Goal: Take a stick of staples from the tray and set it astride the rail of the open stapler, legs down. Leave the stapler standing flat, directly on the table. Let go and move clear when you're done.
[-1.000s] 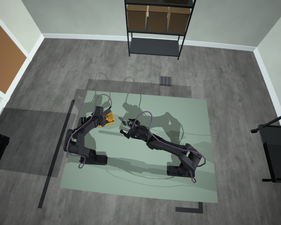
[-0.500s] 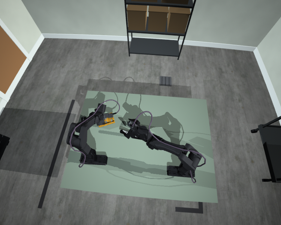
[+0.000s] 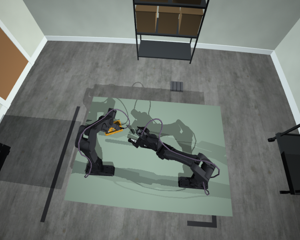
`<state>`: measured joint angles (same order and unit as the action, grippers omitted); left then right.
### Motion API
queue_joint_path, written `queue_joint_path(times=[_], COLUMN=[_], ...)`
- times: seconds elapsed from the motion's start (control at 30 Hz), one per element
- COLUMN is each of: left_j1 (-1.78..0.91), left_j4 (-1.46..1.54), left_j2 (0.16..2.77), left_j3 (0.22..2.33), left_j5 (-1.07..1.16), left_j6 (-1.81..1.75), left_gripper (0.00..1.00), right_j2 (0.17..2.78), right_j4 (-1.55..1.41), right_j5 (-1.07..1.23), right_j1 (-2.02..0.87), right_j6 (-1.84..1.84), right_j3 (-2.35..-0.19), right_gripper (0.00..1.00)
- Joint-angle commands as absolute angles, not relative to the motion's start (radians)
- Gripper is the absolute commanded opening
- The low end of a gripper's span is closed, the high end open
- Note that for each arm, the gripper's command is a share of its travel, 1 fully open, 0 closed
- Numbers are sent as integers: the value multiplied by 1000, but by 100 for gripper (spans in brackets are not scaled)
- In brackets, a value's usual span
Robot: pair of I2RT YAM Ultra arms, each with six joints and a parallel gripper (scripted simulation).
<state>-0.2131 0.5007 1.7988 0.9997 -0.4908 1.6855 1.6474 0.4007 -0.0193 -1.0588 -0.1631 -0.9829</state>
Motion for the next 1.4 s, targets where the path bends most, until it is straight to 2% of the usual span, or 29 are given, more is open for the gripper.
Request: queue_joint_path(times=[0.0, 0.7, 0.9, 1.37], left_j1=[-264, -275, -218, -203], left_j4=[539, 505, 467, 482], left_j2=[1824, 1872, 1928, 1941], left_j3=[1015, 1050, 1127, 1153], left_j5=[-565, -557, -531, -527], left_j6=[1780, 1906, 2008, 2004], left_gripper=[100, 100, 100, 100], right_j2=[1621, 1626, 1790, 2023], right_j4=[424, 453, 545, 605], right_j5=[-17, -18, -18, -19], right_j1=[-1059, -1058, -1040, -1026], right_j6=[-171, -171, -171, -171], right_j3=[-988, -1001, -1081, -1227], right_gripper=[100, 100, 100, 100])
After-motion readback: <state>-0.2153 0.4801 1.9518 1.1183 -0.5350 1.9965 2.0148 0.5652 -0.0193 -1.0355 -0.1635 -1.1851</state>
